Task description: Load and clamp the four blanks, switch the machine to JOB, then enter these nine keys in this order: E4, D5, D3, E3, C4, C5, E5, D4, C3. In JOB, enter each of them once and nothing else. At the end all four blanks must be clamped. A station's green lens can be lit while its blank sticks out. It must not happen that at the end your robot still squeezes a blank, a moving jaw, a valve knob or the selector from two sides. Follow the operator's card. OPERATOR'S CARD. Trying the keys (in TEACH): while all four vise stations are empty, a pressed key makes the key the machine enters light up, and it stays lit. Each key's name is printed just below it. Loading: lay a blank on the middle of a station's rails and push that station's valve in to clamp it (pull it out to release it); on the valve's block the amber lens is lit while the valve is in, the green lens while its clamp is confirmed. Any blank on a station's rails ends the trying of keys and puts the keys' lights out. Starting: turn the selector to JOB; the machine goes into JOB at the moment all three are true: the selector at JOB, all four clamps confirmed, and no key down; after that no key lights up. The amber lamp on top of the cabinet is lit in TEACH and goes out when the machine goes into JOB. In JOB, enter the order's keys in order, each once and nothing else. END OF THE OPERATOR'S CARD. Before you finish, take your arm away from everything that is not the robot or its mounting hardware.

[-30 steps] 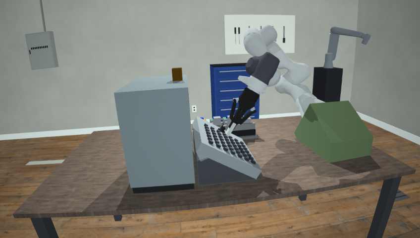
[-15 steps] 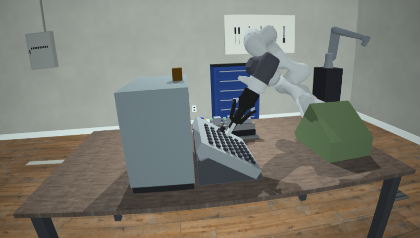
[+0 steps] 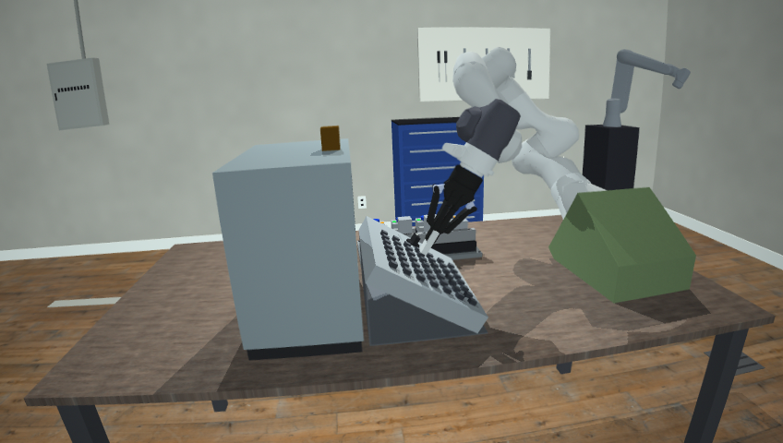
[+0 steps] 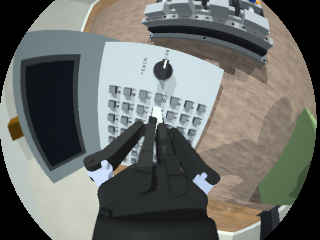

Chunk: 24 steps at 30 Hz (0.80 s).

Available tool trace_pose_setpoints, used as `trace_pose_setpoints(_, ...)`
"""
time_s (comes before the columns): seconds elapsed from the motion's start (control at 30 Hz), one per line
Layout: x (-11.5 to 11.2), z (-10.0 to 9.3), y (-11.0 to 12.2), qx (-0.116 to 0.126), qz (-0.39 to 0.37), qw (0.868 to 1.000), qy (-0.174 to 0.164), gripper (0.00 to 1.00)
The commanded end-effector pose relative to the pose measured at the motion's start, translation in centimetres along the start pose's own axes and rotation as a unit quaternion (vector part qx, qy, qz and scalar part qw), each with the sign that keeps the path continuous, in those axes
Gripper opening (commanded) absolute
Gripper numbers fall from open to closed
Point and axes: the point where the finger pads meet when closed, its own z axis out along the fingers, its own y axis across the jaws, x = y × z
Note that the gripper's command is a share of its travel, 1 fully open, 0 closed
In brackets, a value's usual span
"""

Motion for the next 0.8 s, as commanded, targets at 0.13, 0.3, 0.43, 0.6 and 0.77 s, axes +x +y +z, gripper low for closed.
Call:
trace_pose_setpoints(0.13, -0.06, 0.50, -0.10, 0.001, 0.000, 1.000, -0.001, 0.00)
trace_pose_setpoints(0.3, -0.06, 0.75, -0.10, 0.001, 0.000, 1.000, -0.001, 0.00)
trace_pose_setpoints(0.43, -0.06, 0.90, -0.10, 0.001, 0.000, 1.000, -0.001, 0.00)
trace_pose_setpoints(0.6, -0.06, 0.97, -0.10, 0.001, 0.000, 1.000, -0.001, 0.00)
trace_pose_setpoints(0.77, -0.06, 1.01, -0.10, 0.001, 0.000, 1.000, -0.001, 0.00)
